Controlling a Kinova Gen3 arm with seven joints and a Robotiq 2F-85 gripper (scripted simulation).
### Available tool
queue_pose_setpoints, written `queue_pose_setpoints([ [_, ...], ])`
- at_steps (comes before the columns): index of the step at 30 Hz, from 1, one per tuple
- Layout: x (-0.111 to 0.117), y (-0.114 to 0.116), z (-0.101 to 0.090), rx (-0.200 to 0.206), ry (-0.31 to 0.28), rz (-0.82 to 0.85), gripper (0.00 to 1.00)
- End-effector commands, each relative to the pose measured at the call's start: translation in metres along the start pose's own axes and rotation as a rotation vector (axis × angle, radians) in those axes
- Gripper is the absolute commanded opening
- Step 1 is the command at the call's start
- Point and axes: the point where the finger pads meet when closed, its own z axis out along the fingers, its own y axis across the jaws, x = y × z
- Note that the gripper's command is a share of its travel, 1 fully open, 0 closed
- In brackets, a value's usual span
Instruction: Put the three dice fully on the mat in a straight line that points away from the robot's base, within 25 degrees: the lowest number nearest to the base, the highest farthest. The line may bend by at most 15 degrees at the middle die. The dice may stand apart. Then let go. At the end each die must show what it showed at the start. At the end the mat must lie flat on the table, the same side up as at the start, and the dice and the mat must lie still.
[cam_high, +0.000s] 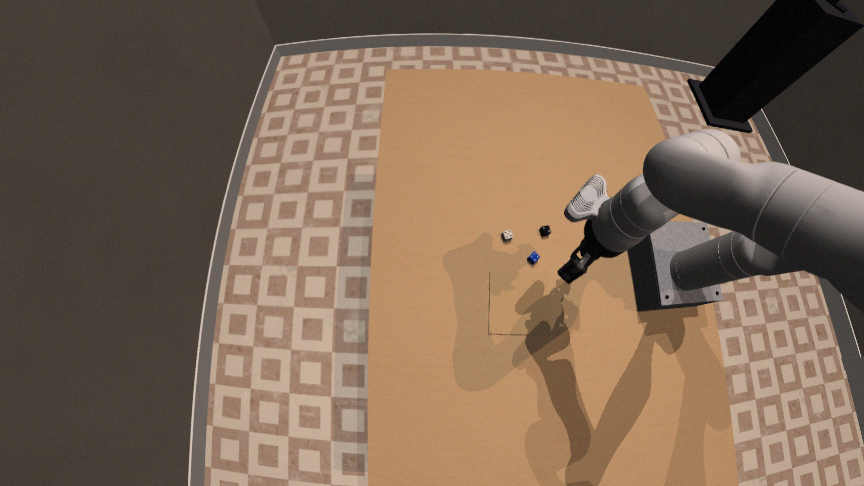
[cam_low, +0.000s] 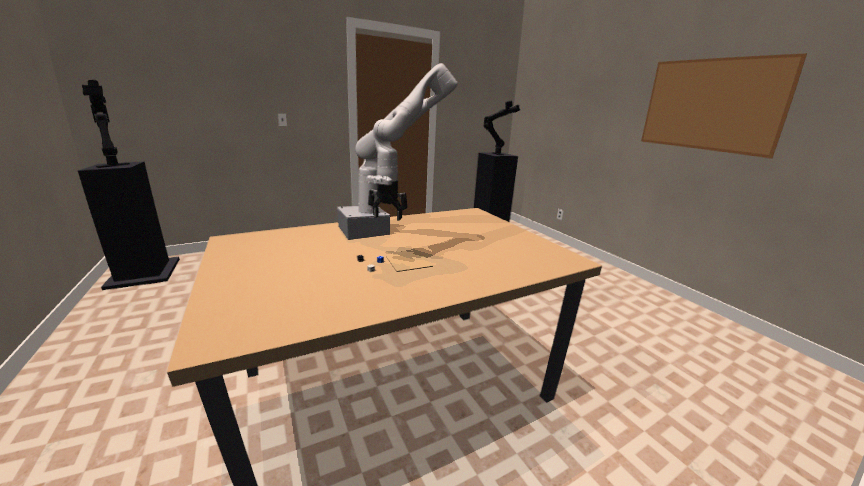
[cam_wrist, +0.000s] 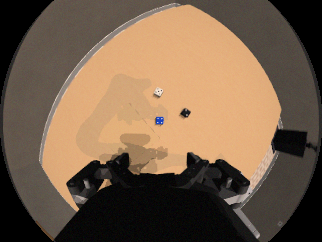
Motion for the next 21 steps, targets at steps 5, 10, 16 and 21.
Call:
queue_pose_setpoints([
  [5, 0.006, 0.004, 0.0, 0.001, 0.001, 0.042, 1.0],
  [10, 0.03, 0.025, 0.003, 0.001, 0.001, 0.222, 1.0],
  [16, 0.066, 0.065, 0.009, 0.001, 0.0, 0.514, 1.0],
  [21, 0.075, 0.079, 0.011, 0.002, 0.0, 0.6, 1.0],
])
